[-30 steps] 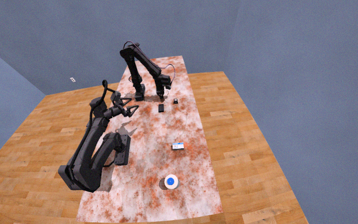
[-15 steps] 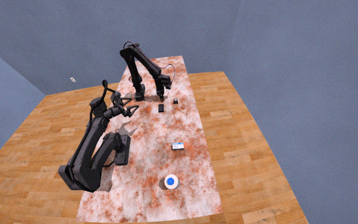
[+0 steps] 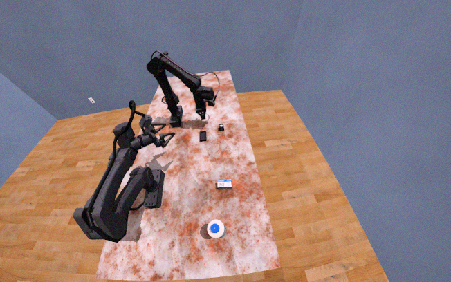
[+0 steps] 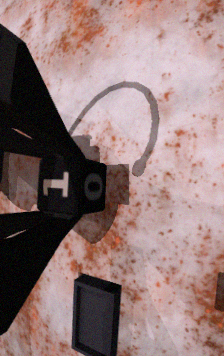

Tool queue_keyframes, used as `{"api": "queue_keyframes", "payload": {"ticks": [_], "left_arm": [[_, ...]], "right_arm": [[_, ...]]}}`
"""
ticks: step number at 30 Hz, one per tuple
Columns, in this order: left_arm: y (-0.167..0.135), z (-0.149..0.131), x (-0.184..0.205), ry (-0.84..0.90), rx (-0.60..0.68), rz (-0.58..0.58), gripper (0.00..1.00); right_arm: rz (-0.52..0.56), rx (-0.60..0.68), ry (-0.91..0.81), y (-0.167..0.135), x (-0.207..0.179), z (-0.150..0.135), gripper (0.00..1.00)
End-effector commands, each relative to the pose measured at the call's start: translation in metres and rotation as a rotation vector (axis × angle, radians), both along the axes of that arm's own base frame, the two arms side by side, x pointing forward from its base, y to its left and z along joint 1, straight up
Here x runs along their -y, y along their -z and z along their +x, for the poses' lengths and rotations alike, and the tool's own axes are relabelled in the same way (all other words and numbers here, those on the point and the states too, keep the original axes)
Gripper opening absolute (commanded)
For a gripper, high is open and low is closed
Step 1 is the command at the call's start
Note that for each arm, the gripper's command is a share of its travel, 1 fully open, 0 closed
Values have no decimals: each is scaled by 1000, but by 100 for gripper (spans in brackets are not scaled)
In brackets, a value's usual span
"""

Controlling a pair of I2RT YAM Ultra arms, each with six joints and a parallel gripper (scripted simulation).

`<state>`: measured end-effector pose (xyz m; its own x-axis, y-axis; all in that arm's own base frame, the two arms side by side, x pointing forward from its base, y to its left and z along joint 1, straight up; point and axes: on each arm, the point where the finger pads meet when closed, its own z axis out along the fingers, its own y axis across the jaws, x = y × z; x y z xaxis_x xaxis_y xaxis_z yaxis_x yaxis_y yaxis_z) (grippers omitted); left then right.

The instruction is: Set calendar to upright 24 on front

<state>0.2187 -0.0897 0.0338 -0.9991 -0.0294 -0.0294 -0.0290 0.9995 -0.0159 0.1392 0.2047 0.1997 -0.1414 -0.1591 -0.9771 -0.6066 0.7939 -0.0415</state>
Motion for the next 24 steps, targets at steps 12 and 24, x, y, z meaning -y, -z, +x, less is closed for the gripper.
{"api": "queue_keyframes", "payload": {"ticks": [12, 24], "left_arm": [[35, -2, 2, 1, 21, -9, 26], [33, -2, 2, 313, 10, -3, 26]], "right_arm": [[28, 1, 8, -12, -2, 0, 100], [28, 1, 8, -12, -2, 0, 100]]}}
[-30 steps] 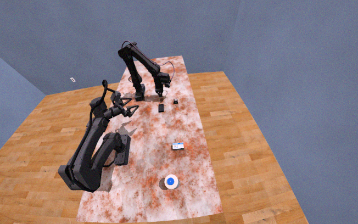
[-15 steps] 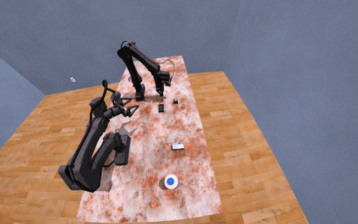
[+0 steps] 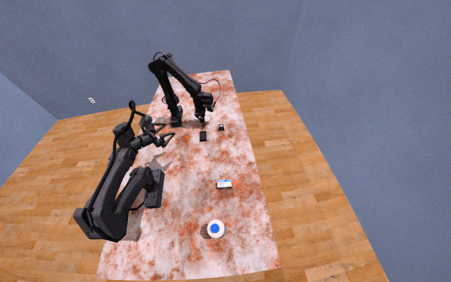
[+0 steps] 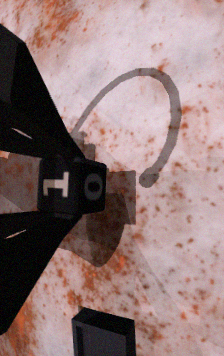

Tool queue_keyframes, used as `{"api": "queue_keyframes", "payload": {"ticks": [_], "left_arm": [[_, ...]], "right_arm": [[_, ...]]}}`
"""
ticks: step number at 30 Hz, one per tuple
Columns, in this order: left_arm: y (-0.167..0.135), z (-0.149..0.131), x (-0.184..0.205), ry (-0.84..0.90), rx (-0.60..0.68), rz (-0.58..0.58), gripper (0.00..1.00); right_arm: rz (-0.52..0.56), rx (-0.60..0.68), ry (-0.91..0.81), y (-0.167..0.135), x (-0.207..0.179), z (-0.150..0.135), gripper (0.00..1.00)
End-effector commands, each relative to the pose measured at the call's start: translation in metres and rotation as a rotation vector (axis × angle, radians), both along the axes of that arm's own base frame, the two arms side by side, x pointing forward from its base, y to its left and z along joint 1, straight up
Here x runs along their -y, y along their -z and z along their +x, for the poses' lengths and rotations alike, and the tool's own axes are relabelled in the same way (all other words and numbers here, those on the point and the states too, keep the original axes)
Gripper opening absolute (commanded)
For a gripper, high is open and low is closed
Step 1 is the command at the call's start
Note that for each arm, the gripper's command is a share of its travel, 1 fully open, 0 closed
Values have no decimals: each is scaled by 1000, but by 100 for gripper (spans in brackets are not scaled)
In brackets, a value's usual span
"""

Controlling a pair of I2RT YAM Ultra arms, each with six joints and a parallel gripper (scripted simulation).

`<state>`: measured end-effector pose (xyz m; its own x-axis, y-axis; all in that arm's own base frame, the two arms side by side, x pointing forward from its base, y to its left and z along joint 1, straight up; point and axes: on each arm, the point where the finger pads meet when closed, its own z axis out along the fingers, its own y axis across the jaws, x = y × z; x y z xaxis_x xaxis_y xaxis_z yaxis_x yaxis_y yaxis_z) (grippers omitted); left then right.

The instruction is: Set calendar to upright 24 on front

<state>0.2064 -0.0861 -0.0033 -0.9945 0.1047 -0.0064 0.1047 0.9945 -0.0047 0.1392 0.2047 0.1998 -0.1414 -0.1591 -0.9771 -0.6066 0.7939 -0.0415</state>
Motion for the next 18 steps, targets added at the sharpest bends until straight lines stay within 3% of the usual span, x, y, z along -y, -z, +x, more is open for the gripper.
{"api": "queue_keyframes", "payload": {"ticks": [1, 5, 7, 18], "left_arm": [[-3, 10, 5, 230, 27, -18, 26], [-3, 10, 4, 397, 25, -14, 26], [-3, 10, 4, 397, 25, -14, 26], [-3, 9, 4, 874, 14, 5, 26]], "right_arm": [[28, 1, 8, -12, -2, 0, 100], [28, 1, 8, -12, -2, 0, 100], [28, 1, 8, -12, -2, 0, 100], [28, 1, 8, -12, -2, 0, 100]]}}
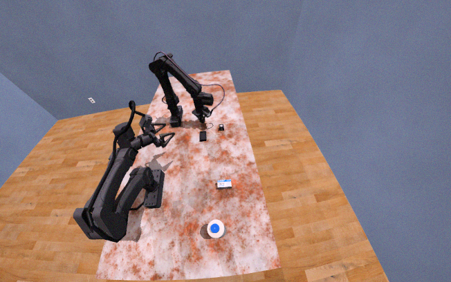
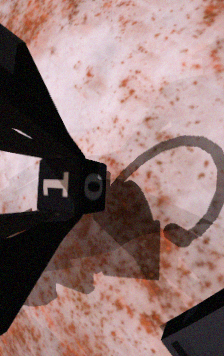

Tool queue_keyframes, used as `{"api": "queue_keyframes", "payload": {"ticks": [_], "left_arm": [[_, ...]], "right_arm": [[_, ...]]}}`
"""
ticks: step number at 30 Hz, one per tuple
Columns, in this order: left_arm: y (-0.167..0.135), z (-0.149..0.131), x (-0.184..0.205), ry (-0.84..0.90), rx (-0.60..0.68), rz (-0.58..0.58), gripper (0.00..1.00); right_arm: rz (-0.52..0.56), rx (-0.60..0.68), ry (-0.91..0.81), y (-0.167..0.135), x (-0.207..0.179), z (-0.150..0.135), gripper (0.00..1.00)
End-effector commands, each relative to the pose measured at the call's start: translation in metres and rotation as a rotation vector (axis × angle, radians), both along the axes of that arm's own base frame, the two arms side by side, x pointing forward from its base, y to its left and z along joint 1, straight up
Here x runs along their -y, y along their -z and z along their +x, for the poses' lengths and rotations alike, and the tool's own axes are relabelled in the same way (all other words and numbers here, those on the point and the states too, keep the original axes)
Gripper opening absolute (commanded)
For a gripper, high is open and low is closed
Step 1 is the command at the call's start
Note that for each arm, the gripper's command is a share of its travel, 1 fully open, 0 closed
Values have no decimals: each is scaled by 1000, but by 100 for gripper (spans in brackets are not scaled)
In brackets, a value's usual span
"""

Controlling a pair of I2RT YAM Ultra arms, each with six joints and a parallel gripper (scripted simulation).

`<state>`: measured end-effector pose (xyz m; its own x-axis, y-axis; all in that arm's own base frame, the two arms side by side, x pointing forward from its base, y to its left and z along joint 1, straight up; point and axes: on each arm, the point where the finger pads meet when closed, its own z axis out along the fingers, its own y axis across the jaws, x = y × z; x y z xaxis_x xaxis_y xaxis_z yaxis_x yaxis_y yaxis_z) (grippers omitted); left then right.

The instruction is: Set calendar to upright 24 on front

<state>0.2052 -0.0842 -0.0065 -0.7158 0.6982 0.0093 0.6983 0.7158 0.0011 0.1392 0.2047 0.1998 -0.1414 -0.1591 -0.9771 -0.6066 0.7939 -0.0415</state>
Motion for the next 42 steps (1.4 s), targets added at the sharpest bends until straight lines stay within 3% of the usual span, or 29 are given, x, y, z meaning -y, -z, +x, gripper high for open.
{"api": "queue_keyframes", "payload": {"ticks": [1, 17, 42], "left_arm": [[-6, 9, 5, 245, 15, -14, 26], [-6, 9, 5, 785, 1, -2, 26], [-7, 16, 12, 796, 3, -2, 26]], "right_arm": [[28, 1, 8, -12, -2, 0, 100], [28, 1, 8, -12, -2, 0, 100], [24, 1, 15, -9, 0, 1, 100]]}}
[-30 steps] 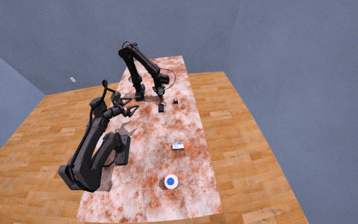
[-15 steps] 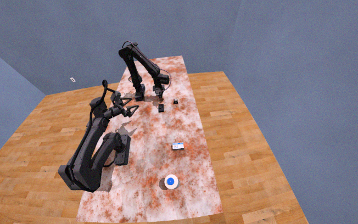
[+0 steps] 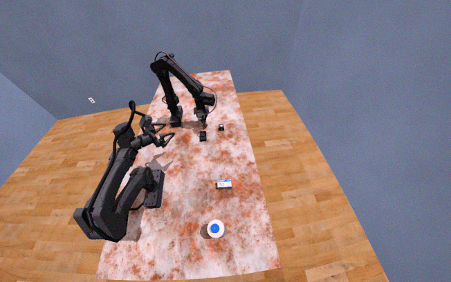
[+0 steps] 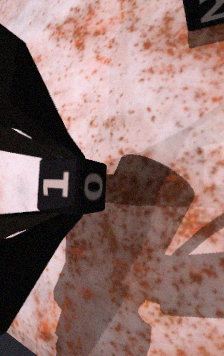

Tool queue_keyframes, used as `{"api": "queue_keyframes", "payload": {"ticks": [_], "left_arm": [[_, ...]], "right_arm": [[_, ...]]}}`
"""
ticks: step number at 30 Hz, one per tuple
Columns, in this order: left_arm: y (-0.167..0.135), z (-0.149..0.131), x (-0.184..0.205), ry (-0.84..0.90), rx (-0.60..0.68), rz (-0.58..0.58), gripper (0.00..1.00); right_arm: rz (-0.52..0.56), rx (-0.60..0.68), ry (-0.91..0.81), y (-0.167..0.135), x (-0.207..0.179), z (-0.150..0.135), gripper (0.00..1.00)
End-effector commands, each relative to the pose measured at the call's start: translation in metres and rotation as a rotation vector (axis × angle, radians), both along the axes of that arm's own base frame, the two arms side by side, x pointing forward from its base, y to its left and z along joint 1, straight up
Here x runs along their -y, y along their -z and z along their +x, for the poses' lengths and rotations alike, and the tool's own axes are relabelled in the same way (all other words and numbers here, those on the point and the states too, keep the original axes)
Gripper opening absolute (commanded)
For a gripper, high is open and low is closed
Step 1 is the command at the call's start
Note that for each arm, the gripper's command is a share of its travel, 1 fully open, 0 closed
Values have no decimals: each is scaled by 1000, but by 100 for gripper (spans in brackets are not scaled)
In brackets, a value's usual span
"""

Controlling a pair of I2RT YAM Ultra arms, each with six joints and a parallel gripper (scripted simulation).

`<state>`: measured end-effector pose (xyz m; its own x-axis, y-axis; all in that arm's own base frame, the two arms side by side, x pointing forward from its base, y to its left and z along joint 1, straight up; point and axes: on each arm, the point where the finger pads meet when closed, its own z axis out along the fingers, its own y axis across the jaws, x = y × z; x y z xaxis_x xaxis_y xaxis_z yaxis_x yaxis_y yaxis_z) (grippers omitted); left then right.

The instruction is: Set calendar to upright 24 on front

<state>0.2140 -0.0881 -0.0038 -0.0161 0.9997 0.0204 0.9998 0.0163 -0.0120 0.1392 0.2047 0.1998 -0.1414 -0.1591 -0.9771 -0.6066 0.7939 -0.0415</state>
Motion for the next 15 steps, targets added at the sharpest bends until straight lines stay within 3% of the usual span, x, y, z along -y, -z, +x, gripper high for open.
{"api": "queue_keyframes", "payload": {"ticks": [1, 15], "left_arm": [[-3, 11, 9, 15, 27, -19, 26], [4, 6, 7, 14, 31, -30, 26]], "right_arm": [[24, 1, 15, -9, 0, 1, 100], [24, 1, 15, -9, 0, 1, 100]]}}
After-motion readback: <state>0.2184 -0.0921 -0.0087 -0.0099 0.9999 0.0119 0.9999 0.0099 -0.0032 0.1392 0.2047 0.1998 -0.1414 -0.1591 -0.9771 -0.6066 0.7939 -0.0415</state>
